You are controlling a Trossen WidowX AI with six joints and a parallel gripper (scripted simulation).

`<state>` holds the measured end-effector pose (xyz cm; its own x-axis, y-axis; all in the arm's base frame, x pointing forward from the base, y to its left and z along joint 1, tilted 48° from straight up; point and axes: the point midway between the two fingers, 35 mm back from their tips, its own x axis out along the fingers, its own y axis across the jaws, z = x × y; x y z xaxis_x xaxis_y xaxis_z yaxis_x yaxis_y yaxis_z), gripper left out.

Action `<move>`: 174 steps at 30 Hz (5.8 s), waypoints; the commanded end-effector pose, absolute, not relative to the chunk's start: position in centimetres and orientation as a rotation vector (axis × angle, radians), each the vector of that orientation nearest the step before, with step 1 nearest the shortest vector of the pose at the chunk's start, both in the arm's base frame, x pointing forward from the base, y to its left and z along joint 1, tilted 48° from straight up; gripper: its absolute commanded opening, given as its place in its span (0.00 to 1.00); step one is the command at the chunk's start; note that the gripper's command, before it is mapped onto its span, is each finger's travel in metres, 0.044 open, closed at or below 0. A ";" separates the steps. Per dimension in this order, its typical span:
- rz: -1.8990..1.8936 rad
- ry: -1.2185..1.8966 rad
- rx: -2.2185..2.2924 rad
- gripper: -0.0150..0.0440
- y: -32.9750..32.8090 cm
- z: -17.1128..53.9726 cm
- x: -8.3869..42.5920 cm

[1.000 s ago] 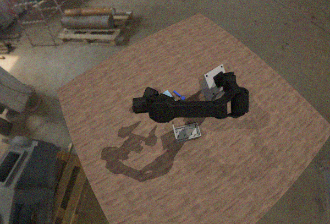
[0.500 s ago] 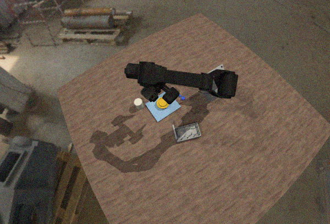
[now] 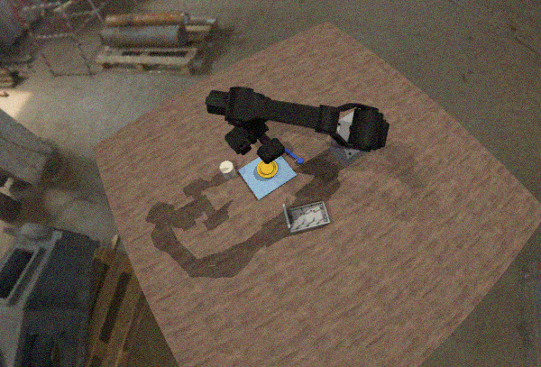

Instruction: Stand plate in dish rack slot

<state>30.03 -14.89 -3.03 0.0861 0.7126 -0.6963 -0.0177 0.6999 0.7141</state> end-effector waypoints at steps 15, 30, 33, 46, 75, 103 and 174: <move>0.620 1.407 0.653 0.93 -7.8 -8.7 29.8; 0.620 1.407 0.653 0.93 -6.0 -10.3 29.9; 0.620 1.406 0.654 0.93 -5.6 -10.6 29.9; 0.623 1.406 0.656 0.93 -4.0 -11.7 29.9; 0.613 1.407 0.650 0.38 -6.9 -9.7 30.4; 0.616 1.410 0.650 0.25 -17.2 -0.8 29.8; -1.033 1.604 2.140 0.25 0.8 17.6 20.4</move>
